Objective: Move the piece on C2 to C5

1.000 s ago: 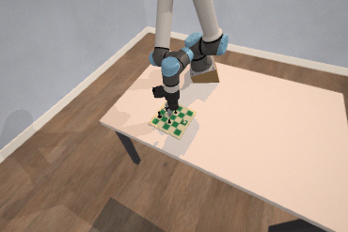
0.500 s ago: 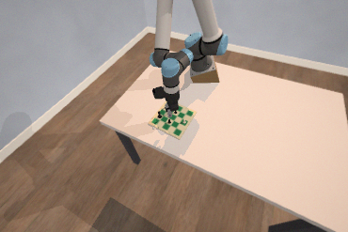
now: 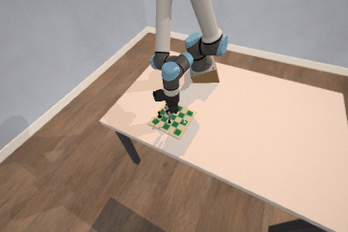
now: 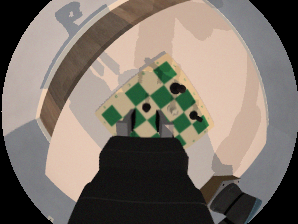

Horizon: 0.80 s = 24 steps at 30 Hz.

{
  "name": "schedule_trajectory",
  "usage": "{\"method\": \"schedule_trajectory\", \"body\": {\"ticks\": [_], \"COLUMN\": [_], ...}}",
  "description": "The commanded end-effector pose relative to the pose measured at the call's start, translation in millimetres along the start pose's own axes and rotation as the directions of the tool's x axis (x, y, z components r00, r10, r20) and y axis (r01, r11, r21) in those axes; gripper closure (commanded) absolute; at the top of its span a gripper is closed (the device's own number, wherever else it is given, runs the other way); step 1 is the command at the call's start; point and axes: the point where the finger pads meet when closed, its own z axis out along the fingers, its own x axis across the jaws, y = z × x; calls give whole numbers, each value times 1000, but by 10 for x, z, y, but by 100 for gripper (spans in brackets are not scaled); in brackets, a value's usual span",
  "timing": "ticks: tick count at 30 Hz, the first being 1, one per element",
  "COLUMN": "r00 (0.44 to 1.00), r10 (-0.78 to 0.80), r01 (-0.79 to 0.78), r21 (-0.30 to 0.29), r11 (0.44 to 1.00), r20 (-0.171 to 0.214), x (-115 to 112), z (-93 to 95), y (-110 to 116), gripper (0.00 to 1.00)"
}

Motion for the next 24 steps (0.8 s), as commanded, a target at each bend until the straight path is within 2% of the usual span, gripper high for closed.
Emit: {"method": "schedule_trajectory", "body": {"ticks": [1,24], "r00": [1000,1000], "r10": [0,0], "r01": [0,0], "r21": [1,1], "r11": [1000,1000], "r20": [1,1], "x": [-1,3], "z": [83,269], "y": [-6,-11], "gripper": [32,32]}}
